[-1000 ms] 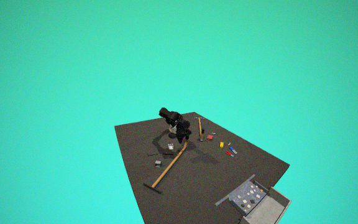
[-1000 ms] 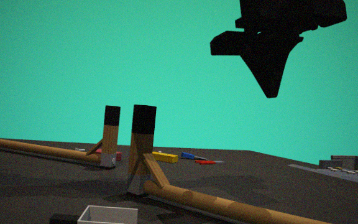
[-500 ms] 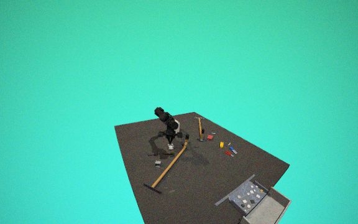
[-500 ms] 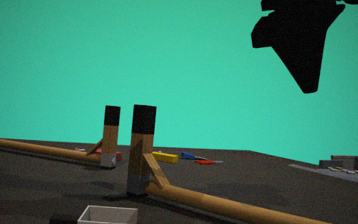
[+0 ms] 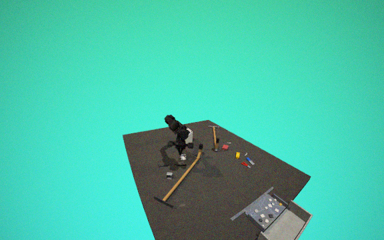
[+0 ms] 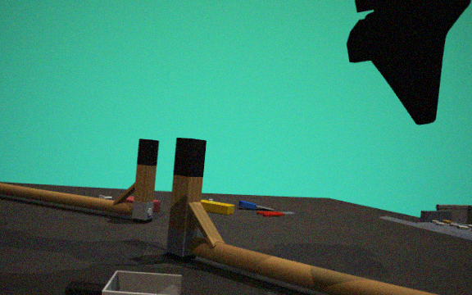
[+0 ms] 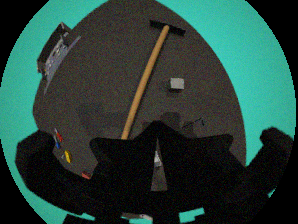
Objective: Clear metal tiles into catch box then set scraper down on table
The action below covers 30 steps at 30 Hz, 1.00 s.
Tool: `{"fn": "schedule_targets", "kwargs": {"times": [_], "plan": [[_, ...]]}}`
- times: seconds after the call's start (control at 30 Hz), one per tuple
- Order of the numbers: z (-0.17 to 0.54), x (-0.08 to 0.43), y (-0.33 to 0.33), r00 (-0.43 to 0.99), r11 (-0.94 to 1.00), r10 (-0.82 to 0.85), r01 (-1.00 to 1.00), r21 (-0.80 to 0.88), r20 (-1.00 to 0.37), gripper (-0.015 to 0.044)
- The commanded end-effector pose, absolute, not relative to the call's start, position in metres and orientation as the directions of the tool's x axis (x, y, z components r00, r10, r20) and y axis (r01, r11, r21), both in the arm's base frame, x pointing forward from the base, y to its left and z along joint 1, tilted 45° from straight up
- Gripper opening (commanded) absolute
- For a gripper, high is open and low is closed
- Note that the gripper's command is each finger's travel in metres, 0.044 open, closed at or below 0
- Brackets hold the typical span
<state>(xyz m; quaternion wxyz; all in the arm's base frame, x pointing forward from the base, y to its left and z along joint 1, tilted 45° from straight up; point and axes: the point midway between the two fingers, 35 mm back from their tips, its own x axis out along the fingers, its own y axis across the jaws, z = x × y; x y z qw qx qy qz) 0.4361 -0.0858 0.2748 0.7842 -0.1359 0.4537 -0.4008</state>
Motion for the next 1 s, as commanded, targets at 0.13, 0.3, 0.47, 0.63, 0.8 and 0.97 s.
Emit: {"fn": "schedule_targets", "kwargs": {"times": [0.13, 0.3, 0.47, 0.63, 0.8, 0.97], "plan": [[0.261, 0.44, -0.098, 0.261, 0.643, -0.751, 0.502, -0.579, -0.607, 0.0], [0.254, 0.443, -0.105, 0.26, 0.643, -0.75, 0.502, -0.578, -0.608, 0.0], [0.246, 0.446, -0.113, 0.26, 0.643, -0.749, 0.503, -0.577, -0.609, 0.0], [0.239, 0.448, -0.12, 0.26, 0.644, -0.749, 0.503, -0.577, -0.61, 0.0], [0.231, 0.449, -0.128, 0.26, 0.644, -0.749, 0.503, -0.577, -0.61, 0.0], [0.224, 0.45, -0.135, 0.26, 0.644, -0.749, 0.503, -0.577, -0.609, 0.0]]}}
